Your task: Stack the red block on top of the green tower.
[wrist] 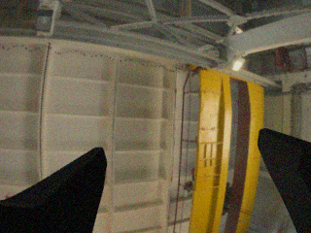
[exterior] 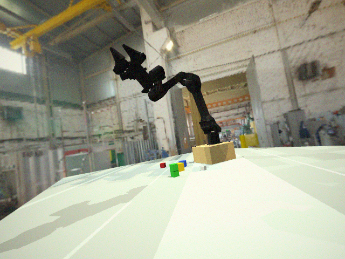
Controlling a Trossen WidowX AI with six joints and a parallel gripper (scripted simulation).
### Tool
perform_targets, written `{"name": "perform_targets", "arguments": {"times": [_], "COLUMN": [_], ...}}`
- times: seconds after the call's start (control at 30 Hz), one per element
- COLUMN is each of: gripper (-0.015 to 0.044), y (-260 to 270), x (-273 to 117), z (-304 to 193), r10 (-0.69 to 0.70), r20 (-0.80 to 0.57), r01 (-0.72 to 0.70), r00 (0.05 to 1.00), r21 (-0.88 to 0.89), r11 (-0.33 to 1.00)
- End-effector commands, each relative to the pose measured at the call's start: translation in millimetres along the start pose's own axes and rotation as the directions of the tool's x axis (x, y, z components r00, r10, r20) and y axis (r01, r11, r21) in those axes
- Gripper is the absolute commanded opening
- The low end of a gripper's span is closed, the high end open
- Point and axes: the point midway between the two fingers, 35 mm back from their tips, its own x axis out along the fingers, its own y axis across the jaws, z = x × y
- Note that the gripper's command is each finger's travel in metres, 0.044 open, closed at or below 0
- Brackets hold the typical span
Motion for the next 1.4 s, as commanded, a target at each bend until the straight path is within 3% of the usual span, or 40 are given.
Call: {"name": "perform_targets", "arguments": {"times": [0.0, 0.17, 0.33, 0.53, 0.73, 0.9, 1.07, 1.23, 1.37], "gripper": [0.0426, 0.0440, 0.0440, 0.0440, 0.0440, 0.0440, 0.0440, 0.0440, 0.0440], "y": [-1, -27, -53, -80, -99, -109, -111, -107, -99], "x": [0, -5, -19, -47, -86, -126, -171, -219, -259], "z": [1, 34, 75, 122, 167, 200, 228, 249, 261], "r10": [-0.006, -0.147, -0.300, -0.463, -0.593, -0.672, -0.725, -0.750, -0.752], "r20": [0.003, 0.087, 0.196, 0.329, 0.455, 0.544, 0.611, 0.650, 0.658], "r01": [0.006, 0.165, 0.358, 0.545, 0.625, 0.590, 0.466, 0.277, 0.103], "r00": [1.000, 0.985, 0.934, 0.823, 0.664, 0.502, 0.319, 0.122, -0.039], "r21": [-0.010, -0.259, -0.498, -0.687, -0.773, -0.784, -0.767, -0.748, -0.746], "r11": [1.000, 0.952, 0.790, 0.480, 0.107, -0.194, -0.441, -0.603, -0.658]}}
